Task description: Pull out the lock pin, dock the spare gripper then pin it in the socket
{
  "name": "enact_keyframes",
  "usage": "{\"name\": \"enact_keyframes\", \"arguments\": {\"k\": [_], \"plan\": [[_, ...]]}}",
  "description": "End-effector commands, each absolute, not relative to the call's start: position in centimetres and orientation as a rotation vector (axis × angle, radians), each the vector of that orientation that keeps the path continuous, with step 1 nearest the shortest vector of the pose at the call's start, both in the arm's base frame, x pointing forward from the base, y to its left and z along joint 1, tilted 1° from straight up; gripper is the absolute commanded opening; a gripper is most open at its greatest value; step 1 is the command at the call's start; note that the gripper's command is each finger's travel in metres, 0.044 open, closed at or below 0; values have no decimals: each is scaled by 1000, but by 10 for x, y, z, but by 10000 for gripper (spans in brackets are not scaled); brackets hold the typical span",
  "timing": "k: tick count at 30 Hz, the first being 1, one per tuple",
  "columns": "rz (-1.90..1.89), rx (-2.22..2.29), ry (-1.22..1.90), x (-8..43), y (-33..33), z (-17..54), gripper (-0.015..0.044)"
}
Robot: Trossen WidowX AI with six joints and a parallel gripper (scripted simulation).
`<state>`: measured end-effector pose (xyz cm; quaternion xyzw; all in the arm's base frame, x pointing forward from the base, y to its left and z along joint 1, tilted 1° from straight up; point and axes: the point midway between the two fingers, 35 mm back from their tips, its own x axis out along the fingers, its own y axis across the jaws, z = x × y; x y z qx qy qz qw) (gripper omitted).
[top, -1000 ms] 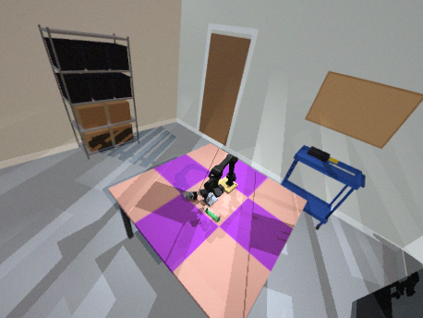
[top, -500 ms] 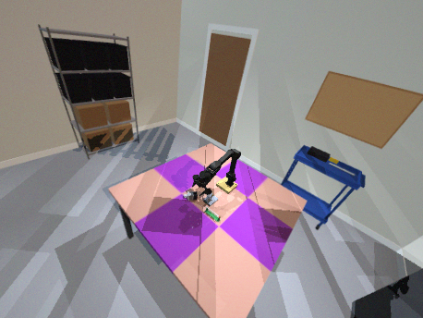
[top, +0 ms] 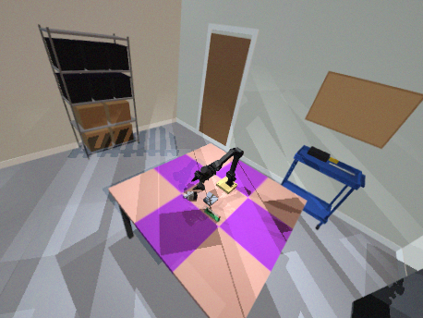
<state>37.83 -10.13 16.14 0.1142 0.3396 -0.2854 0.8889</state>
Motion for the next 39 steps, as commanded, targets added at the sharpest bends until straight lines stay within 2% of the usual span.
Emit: {"name": "enact_keyframes", "arguments": {"k": [1, 9, 39], "plan": [[-603, 242, 709, 378, -103, 149, 440], [-605, 243, 717, 378, -103, 95, 440], [-605, 243, 718, 380, -103, 49, 440]]}}
